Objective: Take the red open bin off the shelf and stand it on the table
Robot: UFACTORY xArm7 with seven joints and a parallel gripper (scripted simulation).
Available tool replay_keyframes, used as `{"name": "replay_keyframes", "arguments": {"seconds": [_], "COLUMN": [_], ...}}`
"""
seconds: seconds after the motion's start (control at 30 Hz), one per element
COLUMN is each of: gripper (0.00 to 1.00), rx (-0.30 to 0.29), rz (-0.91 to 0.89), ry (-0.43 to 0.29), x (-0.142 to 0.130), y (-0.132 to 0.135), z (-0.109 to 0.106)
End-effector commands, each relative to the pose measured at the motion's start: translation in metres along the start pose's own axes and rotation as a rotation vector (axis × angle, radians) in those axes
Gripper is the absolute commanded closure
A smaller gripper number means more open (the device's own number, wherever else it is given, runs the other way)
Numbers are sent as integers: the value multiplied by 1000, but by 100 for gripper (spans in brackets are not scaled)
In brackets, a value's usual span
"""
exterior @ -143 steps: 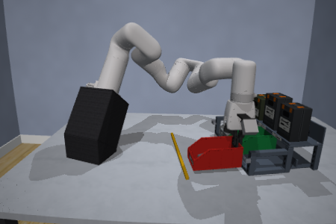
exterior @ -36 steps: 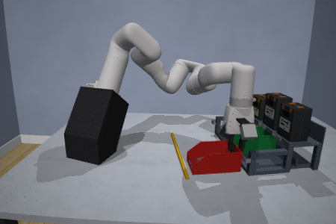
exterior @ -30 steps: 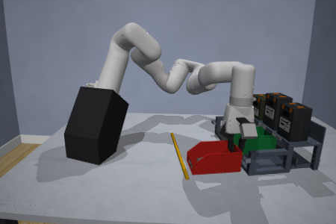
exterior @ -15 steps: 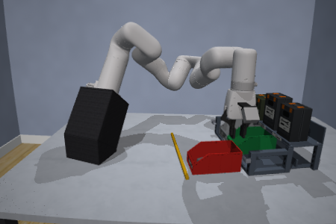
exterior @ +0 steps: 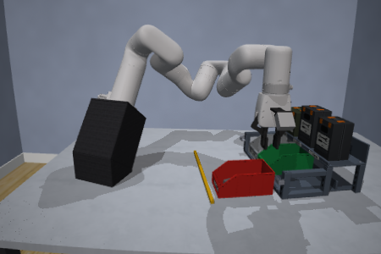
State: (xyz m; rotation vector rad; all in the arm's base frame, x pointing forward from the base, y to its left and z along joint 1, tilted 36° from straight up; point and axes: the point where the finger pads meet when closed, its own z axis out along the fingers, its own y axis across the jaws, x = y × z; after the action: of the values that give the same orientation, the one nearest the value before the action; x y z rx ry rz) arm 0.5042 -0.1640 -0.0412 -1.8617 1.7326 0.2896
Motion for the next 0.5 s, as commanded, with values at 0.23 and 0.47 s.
{"name": "replay_keyframes", "arguments": {"seconds": [0.23, 0.47], "gripper": [67, 67], "rx": [3, 3], "rz": [0, 0], "ry": [3, 3], "x": [1, 1], "y": [-1, -1], "z": [7, 7]}}
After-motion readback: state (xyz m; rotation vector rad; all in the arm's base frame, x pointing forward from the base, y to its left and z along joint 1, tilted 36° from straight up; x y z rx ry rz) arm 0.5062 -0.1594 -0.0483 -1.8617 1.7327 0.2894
